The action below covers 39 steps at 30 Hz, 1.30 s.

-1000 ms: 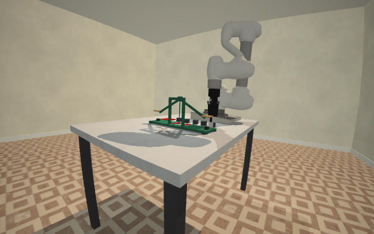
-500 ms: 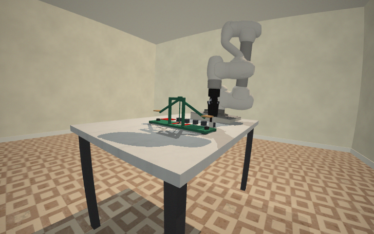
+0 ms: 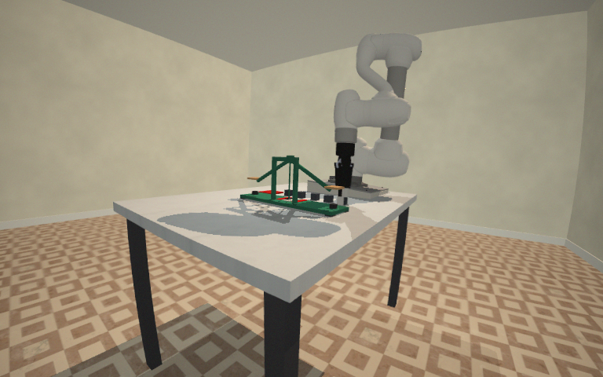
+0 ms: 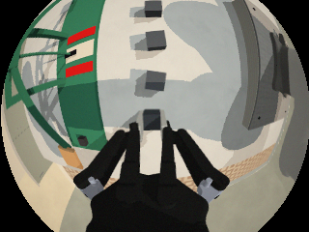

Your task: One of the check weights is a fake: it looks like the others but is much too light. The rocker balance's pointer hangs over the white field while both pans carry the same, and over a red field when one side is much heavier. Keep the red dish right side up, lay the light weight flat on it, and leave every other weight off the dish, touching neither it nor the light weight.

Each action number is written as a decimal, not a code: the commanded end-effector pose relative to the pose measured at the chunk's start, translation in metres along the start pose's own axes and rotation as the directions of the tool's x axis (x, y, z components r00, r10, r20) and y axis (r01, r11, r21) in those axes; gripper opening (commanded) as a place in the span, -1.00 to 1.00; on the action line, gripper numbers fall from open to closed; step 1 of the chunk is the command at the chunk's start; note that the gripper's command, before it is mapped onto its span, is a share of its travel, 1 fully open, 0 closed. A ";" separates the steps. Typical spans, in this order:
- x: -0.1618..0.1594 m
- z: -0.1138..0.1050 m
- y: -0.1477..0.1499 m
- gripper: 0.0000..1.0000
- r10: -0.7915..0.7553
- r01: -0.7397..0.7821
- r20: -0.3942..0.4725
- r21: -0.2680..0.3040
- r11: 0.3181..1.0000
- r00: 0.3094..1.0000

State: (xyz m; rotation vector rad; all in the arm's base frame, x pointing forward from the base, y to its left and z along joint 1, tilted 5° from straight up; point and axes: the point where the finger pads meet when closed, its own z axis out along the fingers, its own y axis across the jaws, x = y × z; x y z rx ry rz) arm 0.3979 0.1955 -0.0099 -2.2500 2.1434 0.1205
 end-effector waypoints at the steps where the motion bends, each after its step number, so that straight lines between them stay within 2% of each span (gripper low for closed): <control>1: 0.000 -0.004 0.000 -0.51 0.000 0.000 0.000 0.000 1.000 1.000; 6: 0.000 -0.022 0.000 -0.51 0.000 0.000 0.000 0.000 1.000 1.000; 8: 0.000 -0.022 0.000 -0.51 0.000 0.000 0.000 0.000 1.000 1.000; 14: 0.000 -0.054 0.000 -0.51 0.000 0.000 0.000 0.000 1.000 1.000; 18: 0.000 -0.067 0.000 -0.51 0.000 0.000 0.000 0.000 1.000 1.000; 34: -0.001 -0.070 0.000 -0.51 0.003 -0.003 0.000 0.000 1.000 1.000; 39: -0.006 -0.080 0.000 -0.51 0.015 -0.015 0.000 0.000 1.000 1.000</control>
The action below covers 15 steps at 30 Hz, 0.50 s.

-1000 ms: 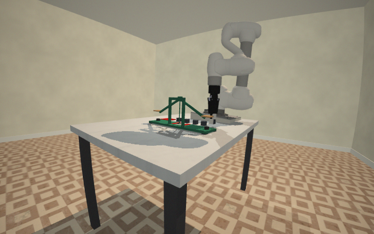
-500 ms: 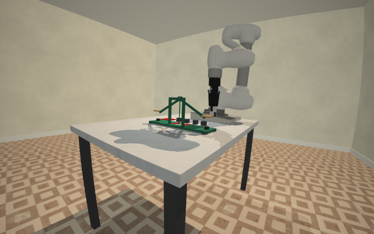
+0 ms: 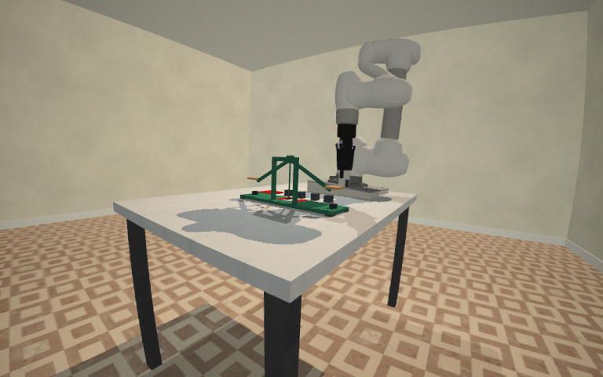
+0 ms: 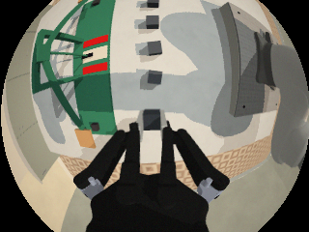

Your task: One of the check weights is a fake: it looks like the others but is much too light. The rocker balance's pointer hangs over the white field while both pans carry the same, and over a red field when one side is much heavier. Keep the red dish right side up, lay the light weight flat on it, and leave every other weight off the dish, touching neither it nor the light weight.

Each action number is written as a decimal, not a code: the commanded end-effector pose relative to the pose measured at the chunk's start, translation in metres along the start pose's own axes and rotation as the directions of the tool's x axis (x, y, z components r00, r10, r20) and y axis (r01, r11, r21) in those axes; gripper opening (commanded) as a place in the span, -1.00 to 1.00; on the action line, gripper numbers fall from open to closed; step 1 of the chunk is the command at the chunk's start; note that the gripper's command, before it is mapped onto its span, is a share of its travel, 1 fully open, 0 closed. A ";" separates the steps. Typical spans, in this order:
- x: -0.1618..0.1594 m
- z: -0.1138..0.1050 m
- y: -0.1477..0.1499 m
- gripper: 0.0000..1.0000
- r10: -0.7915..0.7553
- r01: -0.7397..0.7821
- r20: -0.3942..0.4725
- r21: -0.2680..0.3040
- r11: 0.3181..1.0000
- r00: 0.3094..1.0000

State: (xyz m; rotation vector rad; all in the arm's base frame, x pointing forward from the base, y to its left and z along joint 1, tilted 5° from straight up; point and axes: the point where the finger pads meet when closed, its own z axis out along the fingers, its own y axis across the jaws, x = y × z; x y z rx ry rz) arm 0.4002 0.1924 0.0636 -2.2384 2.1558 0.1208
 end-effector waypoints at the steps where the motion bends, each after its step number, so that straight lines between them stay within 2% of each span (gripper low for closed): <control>1: -0.006 -0.010 0.000 -0.51 0.004 -0.004 0.000 0.000 1.000 1.000; 3: -0.006 -0.010 0.000 -0.51 0.004 -0.004 0.000 0.000 1.000 1.000; 15: -0.044 -0.074 0.003 -0.51 0.004 -0.004 0.000 0.000 1.000 1.000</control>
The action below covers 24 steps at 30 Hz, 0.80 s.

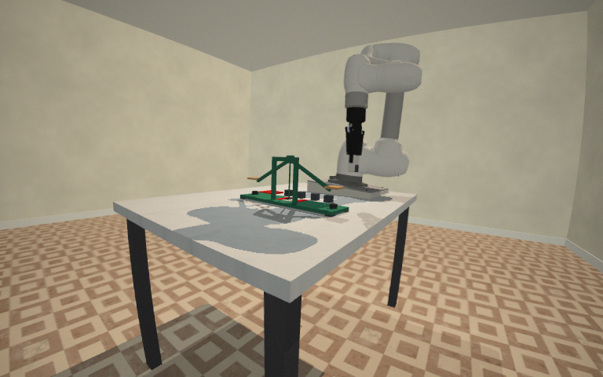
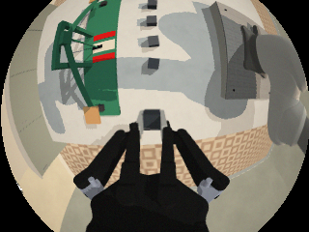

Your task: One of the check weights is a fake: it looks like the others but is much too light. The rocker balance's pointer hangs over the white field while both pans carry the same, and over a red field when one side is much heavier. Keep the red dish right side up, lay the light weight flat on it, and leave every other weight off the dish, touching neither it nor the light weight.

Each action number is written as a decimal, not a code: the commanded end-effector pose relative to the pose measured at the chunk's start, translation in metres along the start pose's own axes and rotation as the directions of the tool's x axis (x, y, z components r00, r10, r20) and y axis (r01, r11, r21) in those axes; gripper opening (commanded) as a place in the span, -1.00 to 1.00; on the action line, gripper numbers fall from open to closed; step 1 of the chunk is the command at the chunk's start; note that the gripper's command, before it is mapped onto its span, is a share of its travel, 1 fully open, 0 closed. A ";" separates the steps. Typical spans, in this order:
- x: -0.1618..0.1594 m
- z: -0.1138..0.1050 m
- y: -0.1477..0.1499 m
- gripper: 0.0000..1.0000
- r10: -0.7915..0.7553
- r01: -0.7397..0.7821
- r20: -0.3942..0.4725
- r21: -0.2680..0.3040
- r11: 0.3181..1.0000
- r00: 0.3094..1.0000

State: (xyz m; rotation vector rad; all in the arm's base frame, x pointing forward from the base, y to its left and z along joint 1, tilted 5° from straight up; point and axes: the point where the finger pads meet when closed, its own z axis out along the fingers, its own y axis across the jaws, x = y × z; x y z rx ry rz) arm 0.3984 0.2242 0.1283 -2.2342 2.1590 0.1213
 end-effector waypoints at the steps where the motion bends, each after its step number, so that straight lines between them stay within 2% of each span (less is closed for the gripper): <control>1: -0.009 -0.016 0.001 -0.51 0.000 0.000 -0.001 -0.001 1.000 1.000; 11: -0.015 -0.025 -0.001 -0.51 0.000 0.000 -0.001 -0.001 1.000 1.000; 12: -0.016 -0.026 -0.012 -0.51 0.000 0.000 -0.001 -0.001 1.000 1.000; 14: -0.019 -0.028 -0.066 -0.51 0.000 0.000 -0.001 0.000 1.000 1.000; 16: -0.019 -0.028 -0.066 -0.51 0.000 0.000 -0.001 0.000 1.000 1.000; 17: -0.019 -0.028 -0.101 -0.51 0.000 0.000 -0.001 0.000 1.000 1.000; 18: -0.019 -0.028 -0.101 -0.51 0.000 0.000 -0.001 0.000 1.000 1.000; 19: -0.017 -0.027 -0.129 -0.51 0.000 0.000 -0.001 0.000 1.000 1.000; 22: -0.017 -0.027 -0.132 -0.51 0.000 0.000 -0.001 0.000 1.000 1.000; 24: -0.014 -0.024 -0.166 -0.51 0.000 0.000 -0.001 0.000 1.000 1.000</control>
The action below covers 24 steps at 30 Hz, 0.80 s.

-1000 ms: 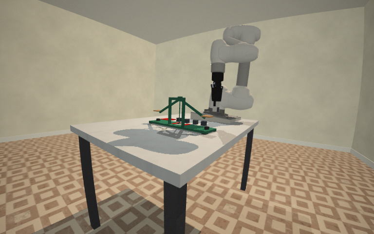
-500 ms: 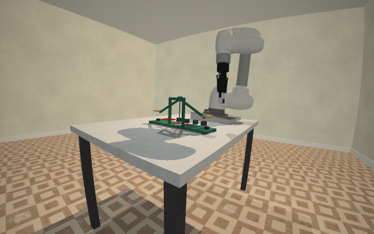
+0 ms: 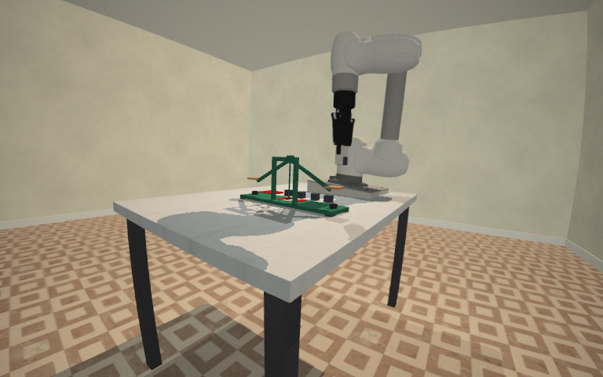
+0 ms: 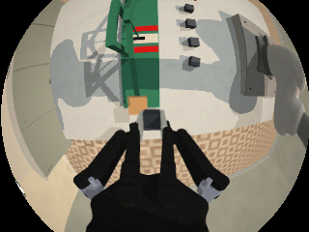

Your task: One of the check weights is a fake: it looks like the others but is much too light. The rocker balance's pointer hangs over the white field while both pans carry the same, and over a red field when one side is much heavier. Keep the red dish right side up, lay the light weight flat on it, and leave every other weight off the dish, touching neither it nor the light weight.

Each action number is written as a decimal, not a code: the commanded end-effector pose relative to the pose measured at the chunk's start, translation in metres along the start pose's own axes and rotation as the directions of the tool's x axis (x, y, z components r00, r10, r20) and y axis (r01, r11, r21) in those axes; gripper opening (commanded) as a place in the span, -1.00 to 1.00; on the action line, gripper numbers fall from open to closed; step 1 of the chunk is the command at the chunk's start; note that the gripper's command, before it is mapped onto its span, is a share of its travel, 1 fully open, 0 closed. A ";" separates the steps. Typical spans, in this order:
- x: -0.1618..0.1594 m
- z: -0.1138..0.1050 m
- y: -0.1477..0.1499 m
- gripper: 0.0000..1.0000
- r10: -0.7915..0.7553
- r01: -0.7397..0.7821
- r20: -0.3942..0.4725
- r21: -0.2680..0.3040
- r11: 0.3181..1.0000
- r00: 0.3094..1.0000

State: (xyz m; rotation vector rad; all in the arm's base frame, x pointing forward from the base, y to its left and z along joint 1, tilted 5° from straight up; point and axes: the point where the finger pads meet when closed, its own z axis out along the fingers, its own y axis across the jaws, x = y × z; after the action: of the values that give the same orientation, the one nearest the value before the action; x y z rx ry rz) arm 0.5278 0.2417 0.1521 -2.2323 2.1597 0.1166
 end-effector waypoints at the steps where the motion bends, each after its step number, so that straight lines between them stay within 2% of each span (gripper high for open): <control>1: 0.001 0.003 -0.039 -0.51 -0.001 0.001 0.001 -0.003 1.000 1.000; 16: 0.001 0.004 -0.039 -0.51 -0.001 0.001 0.001 -0.003 1.000 1.000; 24: 0.001 0.017 -0.039 -0.51 -0.001 0.001 0.001 -0.003 1.000 1.000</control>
State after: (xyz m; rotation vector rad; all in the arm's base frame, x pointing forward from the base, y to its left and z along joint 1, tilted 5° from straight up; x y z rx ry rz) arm 0.5665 0.2432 0.1387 -2.2347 2.1602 0.1209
